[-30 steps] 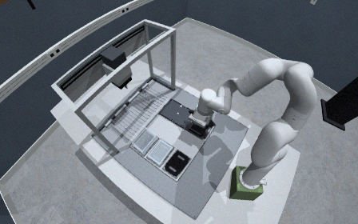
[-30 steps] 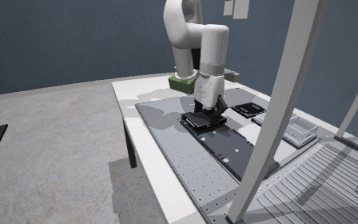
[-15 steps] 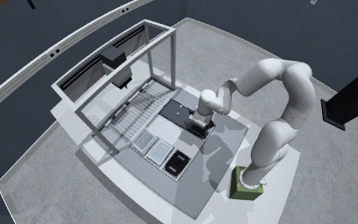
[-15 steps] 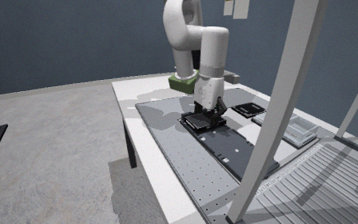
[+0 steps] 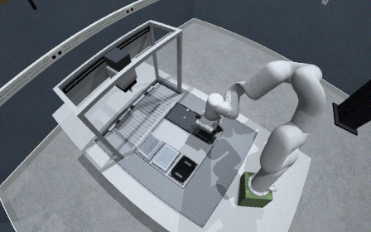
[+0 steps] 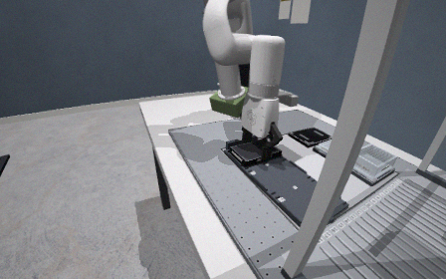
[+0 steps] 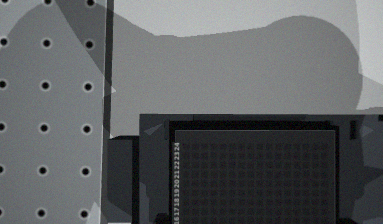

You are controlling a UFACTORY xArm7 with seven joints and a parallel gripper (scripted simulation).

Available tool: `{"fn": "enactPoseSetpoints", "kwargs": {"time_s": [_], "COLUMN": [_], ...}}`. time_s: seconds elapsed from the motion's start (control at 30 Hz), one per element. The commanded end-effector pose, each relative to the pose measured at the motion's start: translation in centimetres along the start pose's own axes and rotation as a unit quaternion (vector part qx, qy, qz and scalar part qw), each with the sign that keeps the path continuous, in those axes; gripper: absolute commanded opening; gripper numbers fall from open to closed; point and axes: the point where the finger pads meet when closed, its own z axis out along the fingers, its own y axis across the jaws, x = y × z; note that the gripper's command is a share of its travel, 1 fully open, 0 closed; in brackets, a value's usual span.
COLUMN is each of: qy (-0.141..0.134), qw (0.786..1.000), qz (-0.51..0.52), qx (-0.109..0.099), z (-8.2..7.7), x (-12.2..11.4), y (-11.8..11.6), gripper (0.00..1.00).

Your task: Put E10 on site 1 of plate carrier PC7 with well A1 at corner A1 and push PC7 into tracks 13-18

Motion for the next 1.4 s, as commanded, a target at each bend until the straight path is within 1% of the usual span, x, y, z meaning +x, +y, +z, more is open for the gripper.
{"fn": "enactPoseSetpoints", "kwargs": {"time_s": [0.0, 0.2, 0.23, 1.37], "qy": [-0.001, -0.001, -0.001, -0.001], "qw": [1.000, 1.000, 1.000, 1.000], "qz": [0.000, 0.000, 0.000, 0.000], "qx": [-0.002, -0.002, -0.002, -0.002], "z": [-0.11, -0.12, -0.05, -0.05], "x": [-0.03, -0.03, -0.03, -0.03], "y": [0.17, 0.18, 0.17, 0.18], "gripper": [0.00, 0.00, 1.00, 1.00]}}
